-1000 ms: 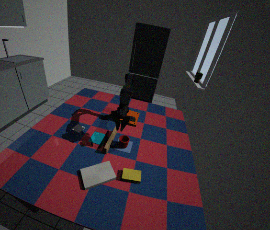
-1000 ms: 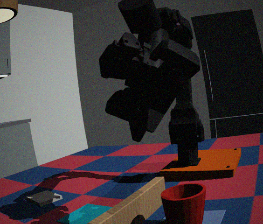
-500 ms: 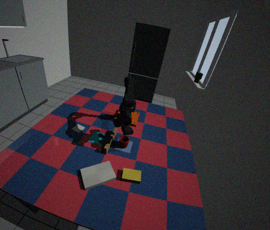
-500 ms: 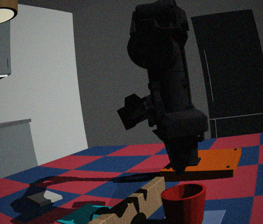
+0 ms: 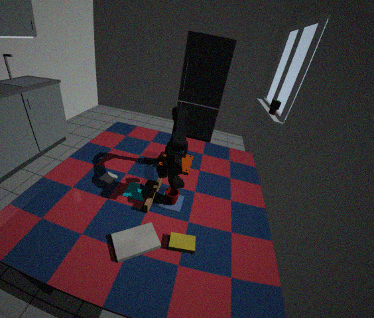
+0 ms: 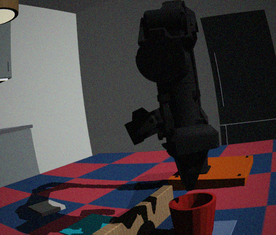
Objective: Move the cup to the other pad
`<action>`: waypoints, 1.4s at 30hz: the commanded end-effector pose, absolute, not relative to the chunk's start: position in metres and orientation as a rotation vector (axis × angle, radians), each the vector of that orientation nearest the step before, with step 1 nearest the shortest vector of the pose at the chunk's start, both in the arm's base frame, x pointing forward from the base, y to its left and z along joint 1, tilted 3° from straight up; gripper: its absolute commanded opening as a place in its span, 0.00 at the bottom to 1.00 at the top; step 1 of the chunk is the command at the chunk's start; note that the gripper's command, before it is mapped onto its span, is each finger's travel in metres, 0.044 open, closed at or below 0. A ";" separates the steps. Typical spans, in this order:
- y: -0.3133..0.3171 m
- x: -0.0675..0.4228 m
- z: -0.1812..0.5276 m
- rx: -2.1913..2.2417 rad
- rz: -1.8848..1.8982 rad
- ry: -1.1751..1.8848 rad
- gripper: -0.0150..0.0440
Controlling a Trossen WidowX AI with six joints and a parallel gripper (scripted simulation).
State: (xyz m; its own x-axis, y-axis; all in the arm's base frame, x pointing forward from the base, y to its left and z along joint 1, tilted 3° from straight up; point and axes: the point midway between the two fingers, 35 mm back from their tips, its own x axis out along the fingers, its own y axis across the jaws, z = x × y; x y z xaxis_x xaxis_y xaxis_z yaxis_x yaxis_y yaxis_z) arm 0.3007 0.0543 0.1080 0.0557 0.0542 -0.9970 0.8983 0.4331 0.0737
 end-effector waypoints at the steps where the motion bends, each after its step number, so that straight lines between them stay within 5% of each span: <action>1: 0.055 0.300 0.098 0.931 -0.816 1.381 0.50; 36: 0.057 0.299 0.055 0.931 -0.816 1.381 0.50; 42: 0.057 0.300 0.057 0.927 -0.812 1.376 0.30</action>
State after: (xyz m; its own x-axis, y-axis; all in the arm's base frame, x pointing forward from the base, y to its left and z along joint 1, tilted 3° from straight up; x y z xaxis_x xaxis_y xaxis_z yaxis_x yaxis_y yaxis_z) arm 0.2999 0.0565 0.0567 0.0463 0.0530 -0.9975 0.8990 0.4332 0.0647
